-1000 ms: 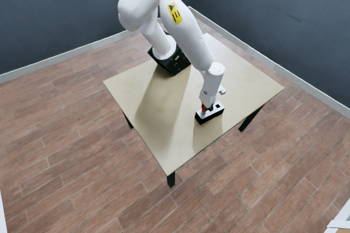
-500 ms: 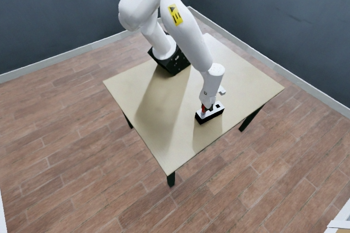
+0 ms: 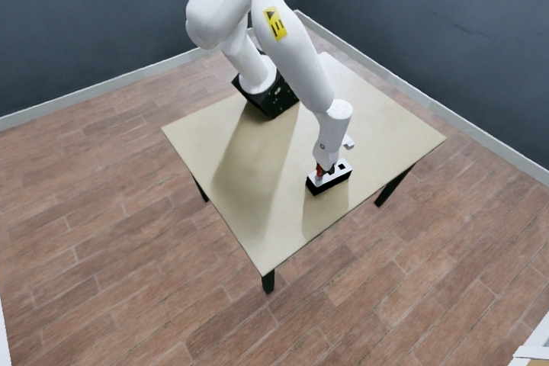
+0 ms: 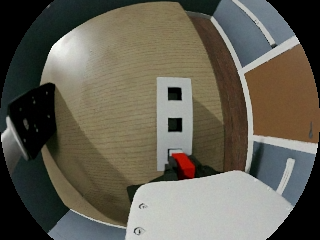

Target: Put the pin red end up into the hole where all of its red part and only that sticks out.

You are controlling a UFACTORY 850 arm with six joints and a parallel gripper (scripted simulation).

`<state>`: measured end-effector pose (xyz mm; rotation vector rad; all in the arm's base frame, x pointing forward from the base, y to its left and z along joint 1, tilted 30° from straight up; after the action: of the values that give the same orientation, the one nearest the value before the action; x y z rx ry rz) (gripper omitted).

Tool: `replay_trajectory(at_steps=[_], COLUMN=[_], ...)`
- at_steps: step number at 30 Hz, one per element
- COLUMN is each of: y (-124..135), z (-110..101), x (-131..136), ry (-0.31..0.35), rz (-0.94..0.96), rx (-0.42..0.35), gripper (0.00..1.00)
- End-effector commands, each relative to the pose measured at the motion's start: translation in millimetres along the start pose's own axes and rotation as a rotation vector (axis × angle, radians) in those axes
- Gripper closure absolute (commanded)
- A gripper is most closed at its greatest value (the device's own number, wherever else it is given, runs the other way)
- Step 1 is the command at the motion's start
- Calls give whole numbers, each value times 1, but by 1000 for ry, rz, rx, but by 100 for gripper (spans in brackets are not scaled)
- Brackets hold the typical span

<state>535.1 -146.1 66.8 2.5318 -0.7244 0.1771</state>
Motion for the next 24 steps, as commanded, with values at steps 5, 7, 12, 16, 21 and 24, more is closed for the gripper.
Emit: replay_trajectory(at_steps=[5,7,12,16,21,24], y=[-1,-1,-1,-1,-1,0], z=[3,3,3,3,3,3], x=[0,0,0,0,0,0], ry=[1,1,1,1,1,1], rz=[0,0,0,0,0,0], rx=[1,1,1,1,1,1], gripper=[100,100,100,100,100,100])
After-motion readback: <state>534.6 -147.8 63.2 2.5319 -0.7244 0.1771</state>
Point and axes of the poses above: the point where the finger pads meet when closed, its own z axis out along the fingers, its own x axis across the jaws, y = z × x, the point moved 6 cm from there along -z, back along the fingers, and after that the axes turned 15 degrees about z, right-handed, at the moved point
